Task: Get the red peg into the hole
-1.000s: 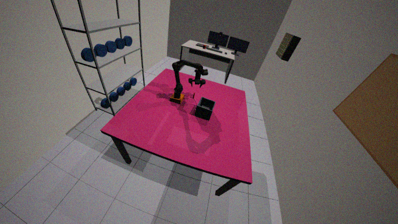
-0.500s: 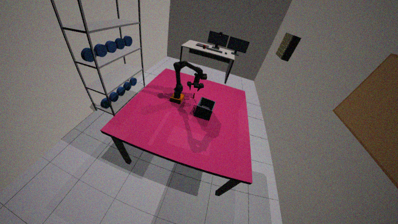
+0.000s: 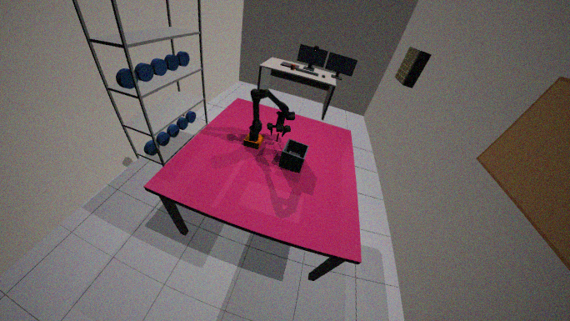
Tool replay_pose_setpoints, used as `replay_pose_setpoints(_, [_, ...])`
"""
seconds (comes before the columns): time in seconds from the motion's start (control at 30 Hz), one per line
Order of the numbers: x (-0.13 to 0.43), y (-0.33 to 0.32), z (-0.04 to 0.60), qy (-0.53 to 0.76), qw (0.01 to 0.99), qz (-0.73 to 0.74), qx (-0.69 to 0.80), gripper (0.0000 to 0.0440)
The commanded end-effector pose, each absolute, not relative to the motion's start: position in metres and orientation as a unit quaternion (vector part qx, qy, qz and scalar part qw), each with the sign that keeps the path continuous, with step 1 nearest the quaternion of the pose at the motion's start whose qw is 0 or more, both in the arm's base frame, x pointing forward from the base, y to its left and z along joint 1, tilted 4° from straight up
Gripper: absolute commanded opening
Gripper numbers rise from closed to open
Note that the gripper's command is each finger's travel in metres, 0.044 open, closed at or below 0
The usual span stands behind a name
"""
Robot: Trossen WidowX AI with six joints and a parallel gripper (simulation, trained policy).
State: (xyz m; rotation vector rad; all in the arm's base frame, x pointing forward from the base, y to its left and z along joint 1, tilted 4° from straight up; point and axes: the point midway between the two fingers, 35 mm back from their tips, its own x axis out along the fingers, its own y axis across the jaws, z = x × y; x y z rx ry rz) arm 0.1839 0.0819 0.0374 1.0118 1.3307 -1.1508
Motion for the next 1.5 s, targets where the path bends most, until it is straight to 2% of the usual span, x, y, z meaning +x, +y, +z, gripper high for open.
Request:
replay_pose_setpoints(0.0, [0.185,0.080,0.028,0.549,0.530,-0.484,0.428,0.0411])
replay_pose_setpoints(0.1, [0.186,0.081,0.022,0.549,0.533,-0.480,0.429,0.0355])
replay_pose_setpoints(0.57, [0.203,0.093,0.011,0.563,0.551,-0.446,0.425,0.0000])
replay_pose_setpoints(1.47, [0.254,0.073,0.116,0.508,0.599,-0.362,0.502,0.0000])
